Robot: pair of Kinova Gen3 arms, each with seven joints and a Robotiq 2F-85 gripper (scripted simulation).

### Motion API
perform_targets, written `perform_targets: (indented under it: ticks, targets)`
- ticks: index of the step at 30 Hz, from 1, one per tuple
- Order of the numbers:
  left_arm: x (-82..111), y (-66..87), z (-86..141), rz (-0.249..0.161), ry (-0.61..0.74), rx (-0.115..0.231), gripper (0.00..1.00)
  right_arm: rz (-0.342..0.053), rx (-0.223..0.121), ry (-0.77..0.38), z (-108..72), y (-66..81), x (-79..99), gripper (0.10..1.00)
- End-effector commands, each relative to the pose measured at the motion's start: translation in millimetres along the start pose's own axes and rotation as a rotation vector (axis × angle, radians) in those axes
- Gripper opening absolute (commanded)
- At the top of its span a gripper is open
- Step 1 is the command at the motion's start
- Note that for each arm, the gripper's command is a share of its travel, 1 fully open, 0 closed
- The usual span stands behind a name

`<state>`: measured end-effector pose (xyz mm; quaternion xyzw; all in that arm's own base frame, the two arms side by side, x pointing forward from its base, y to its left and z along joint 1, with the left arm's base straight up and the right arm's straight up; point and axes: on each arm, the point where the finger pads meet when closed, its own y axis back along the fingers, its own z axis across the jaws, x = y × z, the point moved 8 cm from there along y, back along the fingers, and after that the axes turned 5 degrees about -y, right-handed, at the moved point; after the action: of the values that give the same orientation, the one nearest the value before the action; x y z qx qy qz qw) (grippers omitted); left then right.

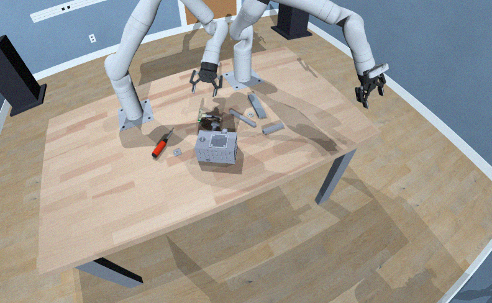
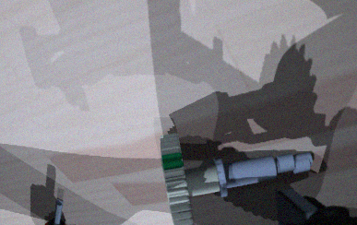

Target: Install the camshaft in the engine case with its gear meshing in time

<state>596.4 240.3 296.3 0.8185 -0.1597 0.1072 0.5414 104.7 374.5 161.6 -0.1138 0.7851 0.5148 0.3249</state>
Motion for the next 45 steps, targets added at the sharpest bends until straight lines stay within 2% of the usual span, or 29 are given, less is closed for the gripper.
perform_targets:
  ticks: [1, 2, 45]
  targets:
    - [0.7, 1.2, -0.8, 0.003, 0.001, 0.001, 1.0, 0.0, -0.002, -0.002, 0.3, 0.3, -0.4, 1.0]
    - [0.7, 1.2, -0.8, 0.003, 0.001, 0.001, 1.0, 0.0, -0.002, -0.002, 0.3, 0.3, -0.4, 0.416]
    - [0.7, 1.2, -0.8, 0.003, 0.001, 0.001, 1.0, 0.0, -0.002, -0.002, 0.4, -2.2, -0.4, 0.416]
